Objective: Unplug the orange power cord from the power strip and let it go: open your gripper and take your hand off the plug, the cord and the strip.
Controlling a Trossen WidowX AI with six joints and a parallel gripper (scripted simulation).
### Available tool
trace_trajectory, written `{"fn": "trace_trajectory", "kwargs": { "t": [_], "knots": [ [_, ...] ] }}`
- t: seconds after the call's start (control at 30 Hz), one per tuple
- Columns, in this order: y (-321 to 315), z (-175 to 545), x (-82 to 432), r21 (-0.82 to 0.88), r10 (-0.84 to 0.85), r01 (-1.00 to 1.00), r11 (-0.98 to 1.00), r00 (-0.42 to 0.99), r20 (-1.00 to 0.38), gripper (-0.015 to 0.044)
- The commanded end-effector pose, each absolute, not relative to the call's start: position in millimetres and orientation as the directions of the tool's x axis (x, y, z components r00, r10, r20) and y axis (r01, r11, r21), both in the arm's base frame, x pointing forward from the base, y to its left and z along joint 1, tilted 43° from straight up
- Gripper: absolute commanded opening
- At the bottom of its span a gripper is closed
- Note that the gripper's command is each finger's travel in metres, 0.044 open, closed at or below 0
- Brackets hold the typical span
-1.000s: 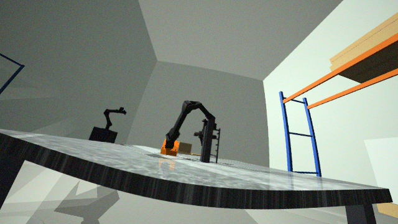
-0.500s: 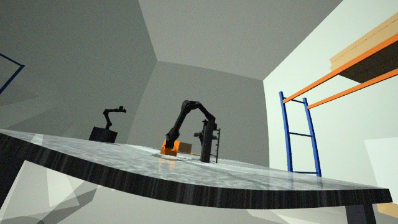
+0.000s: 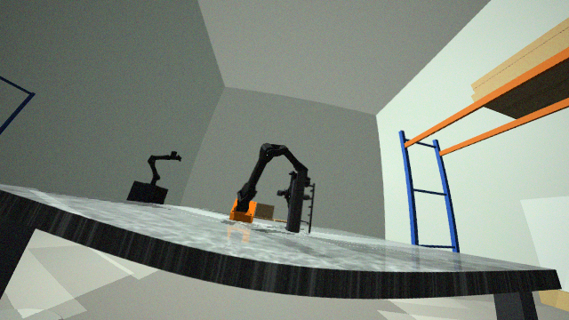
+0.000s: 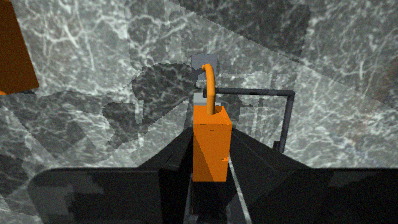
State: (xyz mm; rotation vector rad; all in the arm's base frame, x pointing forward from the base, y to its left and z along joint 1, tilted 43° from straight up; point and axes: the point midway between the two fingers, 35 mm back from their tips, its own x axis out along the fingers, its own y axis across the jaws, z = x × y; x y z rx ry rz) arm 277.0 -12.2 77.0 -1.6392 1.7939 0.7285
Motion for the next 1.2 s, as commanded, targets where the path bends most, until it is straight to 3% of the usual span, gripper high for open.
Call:
{"fn": "trace_trajectory", "kwargs": {
  "t": [0.0,1.17],
  "knots": [
    [-12,77,277,0.001,-0.669,-0.996,0.089,-0.061,-0.74,0.0],
    [32,45,281,0.003,-0.667,-0.996,0.084,-0.059,-0.743,0.0]
  ]
}}
